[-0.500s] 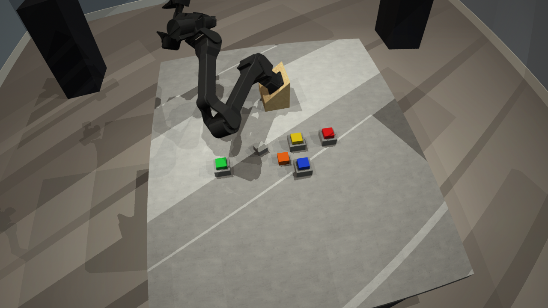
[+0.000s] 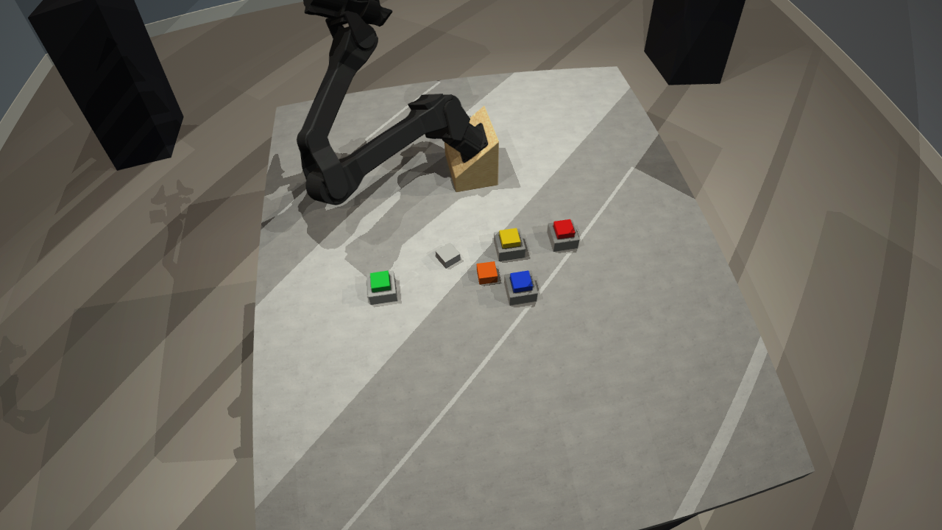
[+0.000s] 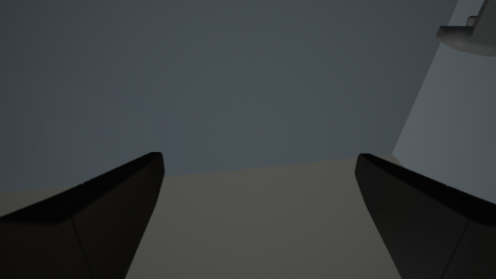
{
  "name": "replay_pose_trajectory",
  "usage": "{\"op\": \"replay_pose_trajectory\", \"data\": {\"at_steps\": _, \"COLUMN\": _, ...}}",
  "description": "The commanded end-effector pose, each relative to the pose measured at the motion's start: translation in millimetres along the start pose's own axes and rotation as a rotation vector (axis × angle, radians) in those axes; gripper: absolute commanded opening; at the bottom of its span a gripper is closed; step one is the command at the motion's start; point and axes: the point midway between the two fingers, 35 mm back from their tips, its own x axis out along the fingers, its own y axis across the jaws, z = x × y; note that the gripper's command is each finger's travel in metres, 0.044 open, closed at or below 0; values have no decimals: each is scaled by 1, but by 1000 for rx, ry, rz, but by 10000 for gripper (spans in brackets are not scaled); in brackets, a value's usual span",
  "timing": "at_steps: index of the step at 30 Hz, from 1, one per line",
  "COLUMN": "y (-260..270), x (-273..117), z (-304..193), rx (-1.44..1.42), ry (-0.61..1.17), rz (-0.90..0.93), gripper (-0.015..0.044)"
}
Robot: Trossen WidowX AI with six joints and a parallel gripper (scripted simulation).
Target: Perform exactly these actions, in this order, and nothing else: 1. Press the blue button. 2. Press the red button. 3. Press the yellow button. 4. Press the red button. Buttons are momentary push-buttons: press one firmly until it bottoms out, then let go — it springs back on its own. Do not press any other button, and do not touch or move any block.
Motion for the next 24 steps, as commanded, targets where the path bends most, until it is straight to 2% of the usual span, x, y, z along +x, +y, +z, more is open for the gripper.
{"op": "replay_pose_trajectory", "data": {"at_steps": 1, "y": 71, "x": -4, "z": -39, "rx": 342, "ry": 169, "rz": 285, "gripper": 400}}
{"op": "replay_pose_trajectory", "data": {"at_steps": 6, "y": 143, "x": -34, "z": -72, "rx": 681, "ry": 417, "rz": 531, "gripper": 400}}
{"op": "replay_pose_trajectory", "data": {"at_steps": 11, "y": 208, "x": -88, "z": -96, "rx": 1002, "ry": 745, "rz": 724, "gripper": 400}}
{"op": "replay_pose_trajectory", "data": {"at_steps": 18, "y": 273, "x": -193, "z": -108, "rx": 1387, "ry": 1327, "rz": 884, "gripper": 400}}
{"op": "replay_pose_trajectory", "data": {"at_steps": 24, "y": 299, "x": -296, "z": -95, "rx": 1614, "ry": 1930, "rz": 897, "gripper": 400}}
